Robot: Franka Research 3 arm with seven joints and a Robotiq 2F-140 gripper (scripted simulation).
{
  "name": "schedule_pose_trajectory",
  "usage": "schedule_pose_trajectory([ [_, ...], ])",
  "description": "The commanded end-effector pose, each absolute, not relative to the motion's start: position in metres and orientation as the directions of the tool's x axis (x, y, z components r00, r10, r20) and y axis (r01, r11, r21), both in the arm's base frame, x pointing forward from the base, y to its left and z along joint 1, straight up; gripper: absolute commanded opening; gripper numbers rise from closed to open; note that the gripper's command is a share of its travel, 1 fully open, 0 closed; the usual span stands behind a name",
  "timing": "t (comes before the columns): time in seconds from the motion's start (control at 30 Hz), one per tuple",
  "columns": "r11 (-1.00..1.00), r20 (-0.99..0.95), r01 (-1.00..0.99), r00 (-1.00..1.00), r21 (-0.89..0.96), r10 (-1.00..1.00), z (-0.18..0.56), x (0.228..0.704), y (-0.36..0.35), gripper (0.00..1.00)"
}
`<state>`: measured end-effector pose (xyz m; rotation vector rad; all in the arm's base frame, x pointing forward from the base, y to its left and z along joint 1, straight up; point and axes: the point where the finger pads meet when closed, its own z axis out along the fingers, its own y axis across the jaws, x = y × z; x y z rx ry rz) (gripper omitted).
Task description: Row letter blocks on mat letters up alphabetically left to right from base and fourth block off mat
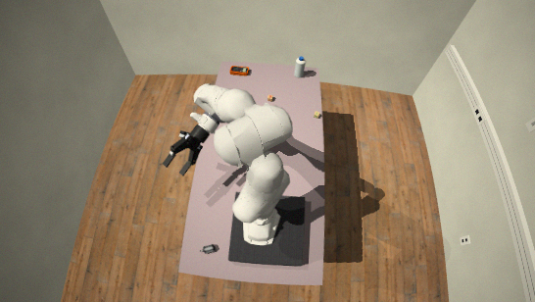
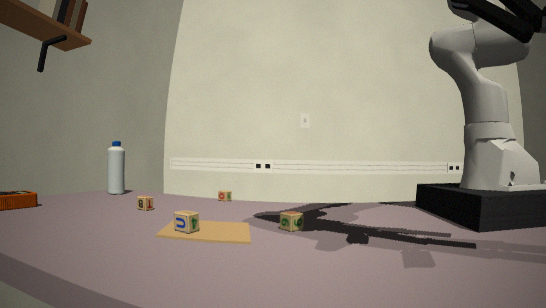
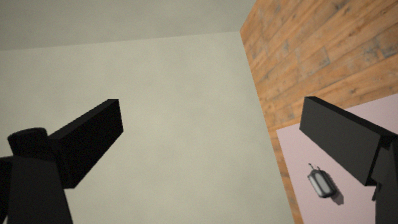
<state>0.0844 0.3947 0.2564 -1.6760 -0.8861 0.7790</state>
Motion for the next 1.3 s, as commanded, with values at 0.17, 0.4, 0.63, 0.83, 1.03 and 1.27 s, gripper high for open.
schedule_pose_trajectory([
  [0.17,-0.188,-0.07,0.179,0.516,-0.966,0.854,0.256,0.084,0.395,1.0],
  [0.4,-0.188,-0.07,0.179,0.516,-0.966,0.854,0.256,0.084,0.395,1.0],
  [0.63,-0.2,-0.061,0.206,0.534,-0.958,0.843,0.246,0.096,0.395,1.0],
  [0.83,-0.278,0.0,0.354,0.619,-0.893,0.786,0.191,0.168,0.391,1.0],
  [1.03,-0.339,0.049,0.447,0.66,-0.828,0.75,0.158,0.22,0.381,1.0],
  [1.27,-0.405,0.102,0.532,0.689,-0.744,0.718,0.128,0.276,0.364,1.0],
])
